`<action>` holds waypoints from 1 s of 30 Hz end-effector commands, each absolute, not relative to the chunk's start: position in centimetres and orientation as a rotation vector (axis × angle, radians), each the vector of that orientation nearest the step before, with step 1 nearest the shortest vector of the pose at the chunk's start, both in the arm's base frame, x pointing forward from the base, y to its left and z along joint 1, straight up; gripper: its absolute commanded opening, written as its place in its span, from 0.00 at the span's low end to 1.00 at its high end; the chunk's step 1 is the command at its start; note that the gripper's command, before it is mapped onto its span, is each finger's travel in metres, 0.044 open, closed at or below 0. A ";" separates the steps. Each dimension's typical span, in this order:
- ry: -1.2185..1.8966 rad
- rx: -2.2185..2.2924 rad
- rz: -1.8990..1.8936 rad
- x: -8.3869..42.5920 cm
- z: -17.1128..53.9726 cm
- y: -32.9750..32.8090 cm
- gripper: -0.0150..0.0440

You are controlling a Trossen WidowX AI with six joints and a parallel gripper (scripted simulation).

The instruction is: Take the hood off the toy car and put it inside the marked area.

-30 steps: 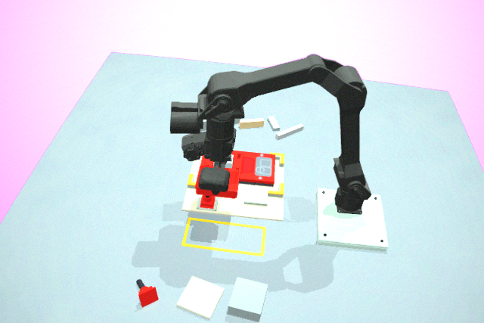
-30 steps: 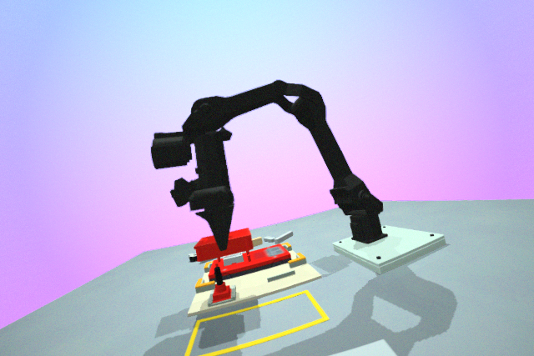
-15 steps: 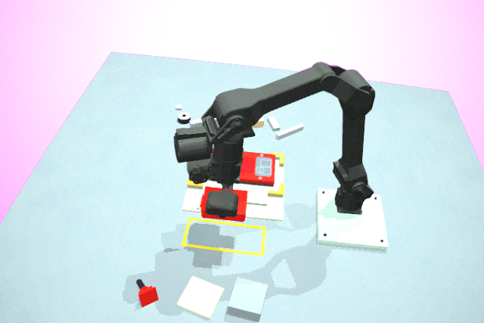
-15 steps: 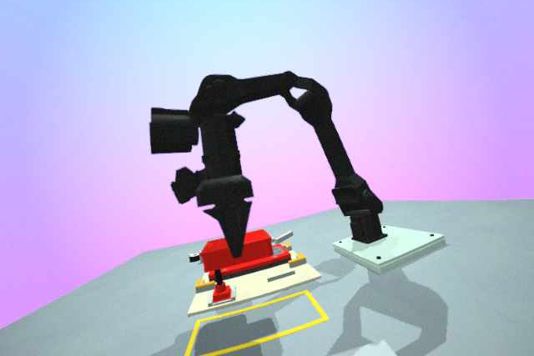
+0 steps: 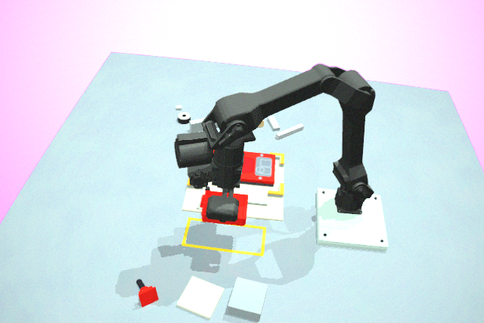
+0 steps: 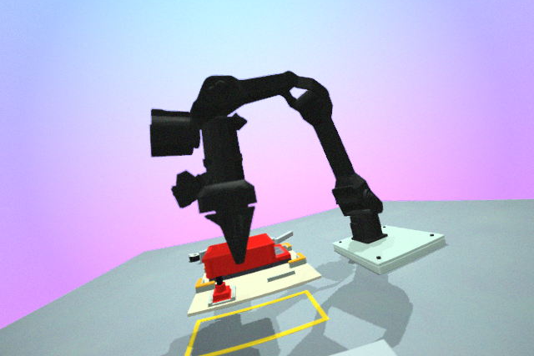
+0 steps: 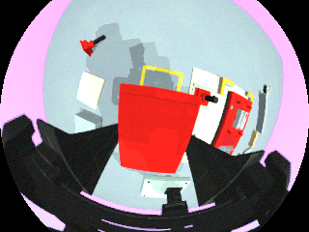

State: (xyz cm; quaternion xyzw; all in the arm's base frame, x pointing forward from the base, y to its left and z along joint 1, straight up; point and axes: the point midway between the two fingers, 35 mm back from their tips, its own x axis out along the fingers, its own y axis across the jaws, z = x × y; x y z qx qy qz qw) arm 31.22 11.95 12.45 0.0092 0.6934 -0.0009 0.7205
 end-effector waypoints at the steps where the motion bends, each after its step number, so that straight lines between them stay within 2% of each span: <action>1: 1.540 0.023 -0.006 31.1 11.9 12.0 0.25; 30: 1.540 0.023 -0.006 31.3 9.4 12.0 0.25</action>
